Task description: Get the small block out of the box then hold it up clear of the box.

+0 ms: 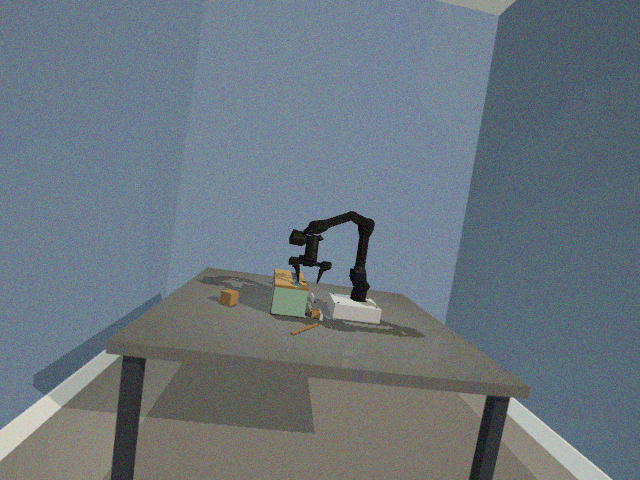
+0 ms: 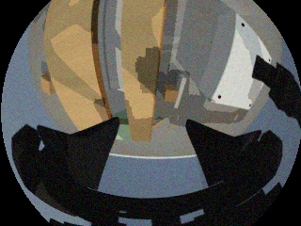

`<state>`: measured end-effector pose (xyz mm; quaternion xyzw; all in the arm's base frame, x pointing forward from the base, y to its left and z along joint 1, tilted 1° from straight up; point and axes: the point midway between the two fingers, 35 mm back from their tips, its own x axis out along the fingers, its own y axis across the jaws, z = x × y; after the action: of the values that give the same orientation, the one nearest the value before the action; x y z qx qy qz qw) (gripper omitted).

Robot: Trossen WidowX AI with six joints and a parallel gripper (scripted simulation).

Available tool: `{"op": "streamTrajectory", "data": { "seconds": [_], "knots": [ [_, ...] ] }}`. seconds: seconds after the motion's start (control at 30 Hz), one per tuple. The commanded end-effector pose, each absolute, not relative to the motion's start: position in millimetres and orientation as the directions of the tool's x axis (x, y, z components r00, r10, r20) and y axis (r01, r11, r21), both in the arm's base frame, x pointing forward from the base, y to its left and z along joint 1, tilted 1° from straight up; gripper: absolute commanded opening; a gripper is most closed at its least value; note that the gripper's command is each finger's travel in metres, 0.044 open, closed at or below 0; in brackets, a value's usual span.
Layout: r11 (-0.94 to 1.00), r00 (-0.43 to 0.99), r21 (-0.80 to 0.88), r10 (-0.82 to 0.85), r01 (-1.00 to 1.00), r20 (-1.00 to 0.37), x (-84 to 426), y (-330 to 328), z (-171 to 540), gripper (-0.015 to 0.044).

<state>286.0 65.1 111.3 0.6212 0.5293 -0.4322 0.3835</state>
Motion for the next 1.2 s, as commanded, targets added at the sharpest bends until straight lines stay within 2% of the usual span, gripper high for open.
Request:
{"op": "streamTrajectory", "data": {
  "seconds": [0.0, 0.07, 0.13, 0.2, 0.3, 0.47, 0.6, 0.77, 0.97, 1.17],
  "knots": [
    [-0.143, 0.061, 0.015, 0.326, 0.990, -0.943, 284, 65, 122, 0.0400],
    [-0.146, 0.072, 0.025, 0.326, 0.989, -0.943, 286, 65, 118, 0.0400],
    [-0.080, 0.096, 0.075, 0.305, 0.994, -0.948, 287, 71, 125, 0.0348],
    [0.104, 0.115, 0.149, 0.278, 0.983, -0.954, 286, 76, 128, 0.0295],
    [0.387, 0.125, 0.216, 0.248, 0.896, -0.961, 282, 79, 128, 0.0285],
    [0.785, 0.146, 0.246, 0.198, 0.569, -0.969, 277, 84, 126, 0.0285],
    [0.967, 0.168, 0.187, 0.157, 0.176, -0.973, 273, 88, 126, 0.0285],
    [0.946, 0.200, 0.040, 0.110, -0.323, -0.974, 268, 92, 125, 0.0285],
    [0.771, 0.225, -0.084, 0.078, -0.631, -0.971, 265, 96, 126, 0.0285],
    [0.488, 0.255, -0.200, 0.047, -0.850, -0.966, 261, 99, 126, 0.0285]
  ]
}}
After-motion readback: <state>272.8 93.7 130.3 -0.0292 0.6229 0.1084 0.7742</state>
